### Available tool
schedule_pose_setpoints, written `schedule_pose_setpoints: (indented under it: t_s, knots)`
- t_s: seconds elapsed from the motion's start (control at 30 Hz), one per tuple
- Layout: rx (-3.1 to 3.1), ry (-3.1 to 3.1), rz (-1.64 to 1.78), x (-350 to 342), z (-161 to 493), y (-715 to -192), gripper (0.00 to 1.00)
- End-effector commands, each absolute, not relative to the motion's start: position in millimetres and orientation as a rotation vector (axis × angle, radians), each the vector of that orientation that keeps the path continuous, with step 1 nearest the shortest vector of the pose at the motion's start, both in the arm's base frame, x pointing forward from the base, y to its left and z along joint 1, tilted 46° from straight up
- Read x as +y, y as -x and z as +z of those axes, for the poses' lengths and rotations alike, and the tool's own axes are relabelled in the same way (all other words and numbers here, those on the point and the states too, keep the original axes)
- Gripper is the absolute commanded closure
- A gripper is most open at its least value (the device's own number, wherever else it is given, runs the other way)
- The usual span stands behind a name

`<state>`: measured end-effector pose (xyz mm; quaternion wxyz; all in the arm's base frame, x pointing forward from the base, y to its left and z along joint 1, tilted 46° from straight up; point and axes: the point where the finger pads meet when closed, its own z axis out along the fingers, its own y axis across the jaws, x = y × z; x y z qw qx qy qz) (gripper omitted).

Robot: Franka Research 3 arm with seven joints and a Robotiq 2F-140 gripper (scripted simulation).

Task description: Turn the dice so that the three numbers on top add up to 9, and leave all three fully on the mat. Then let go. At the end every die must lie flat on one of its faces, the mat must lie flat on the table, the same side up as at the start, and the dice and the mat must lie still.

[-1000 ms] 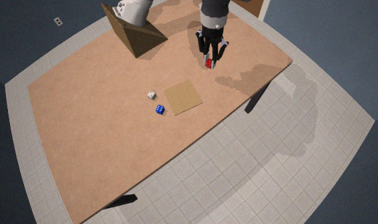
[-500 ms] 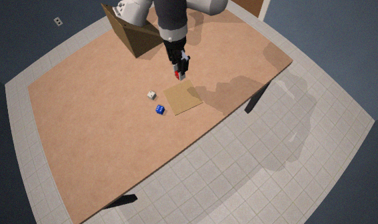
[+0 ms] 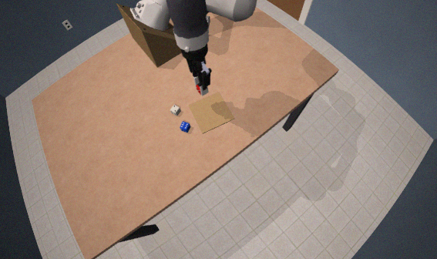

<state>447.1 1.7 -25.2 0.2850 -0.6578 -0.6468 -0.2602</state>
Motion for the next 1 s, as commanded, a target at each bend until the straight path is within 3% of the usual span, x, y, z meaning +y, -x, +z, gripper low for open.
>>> schedule_pose_setpoints:
  t_s: [0.0,0.97]
  knots:
    - [-1.721,1.760,-0.690,4.5,-26.2,-446.5,0.84]
    - [-1.721,1.760,-0.690,69.1,-89.7,-443.8,0.84]
